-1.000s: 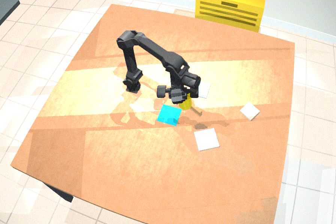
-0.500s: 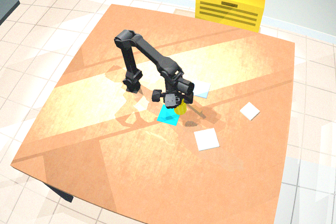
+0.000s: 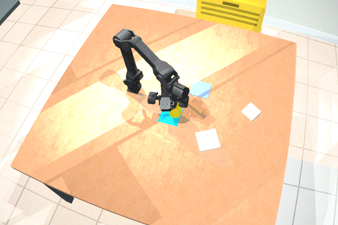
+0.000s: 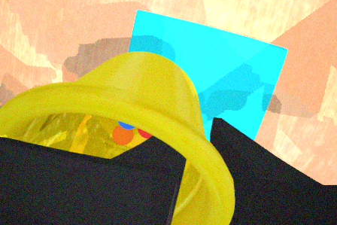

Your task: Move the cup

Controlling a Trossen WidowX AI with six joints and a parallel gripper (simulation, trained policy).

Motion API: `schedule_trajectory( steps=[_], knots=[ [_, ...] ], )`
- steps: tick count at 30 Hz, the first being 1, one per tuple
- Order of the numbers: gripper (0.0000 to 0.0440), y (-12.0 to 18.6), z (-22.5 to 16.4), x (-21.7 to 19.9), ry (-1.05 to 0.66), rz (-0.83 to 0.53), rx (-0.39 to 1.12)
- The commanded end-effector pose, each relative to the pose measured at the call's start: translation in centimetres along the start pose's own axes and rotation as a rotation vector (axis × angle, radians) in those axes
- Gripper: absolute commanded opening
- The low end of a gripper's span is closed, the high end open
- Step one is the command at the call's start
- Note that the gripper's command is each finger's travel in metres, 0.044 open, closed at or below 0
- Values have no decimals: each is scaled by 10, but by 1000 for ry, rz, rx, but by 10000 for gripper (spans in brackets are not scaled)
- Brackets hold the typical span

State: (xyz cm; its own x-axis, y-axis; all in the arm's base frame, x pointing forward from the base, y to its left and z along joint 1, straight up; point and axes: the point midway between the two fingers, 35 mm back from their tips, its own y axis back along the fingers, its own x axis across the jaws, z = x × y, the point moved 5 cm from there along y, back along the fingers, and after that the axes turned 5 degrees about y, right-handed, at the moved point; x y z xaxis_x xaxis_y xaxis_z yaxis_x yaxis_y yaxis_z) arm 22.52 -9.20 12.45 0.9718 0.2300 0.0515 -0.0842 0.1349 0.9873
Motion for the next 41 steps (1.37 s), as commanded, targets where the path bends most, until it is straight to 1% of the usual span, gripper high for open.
schedule_trajectory(
  steps=[1,6,10,22,33,41],
  knots=[
    [46,-5,-2,-9,-21,-10,-7],
    [88,-11,-2,-15,-36,-5,-17],
    [179,-7,3,-13,-54,44,-39],
    [207,7,2,-20,-65,135,-52],
    [272,23,1,-28,-87,197,-70],
    [310,44,4,-35,-110,243,-100]
  ],
)
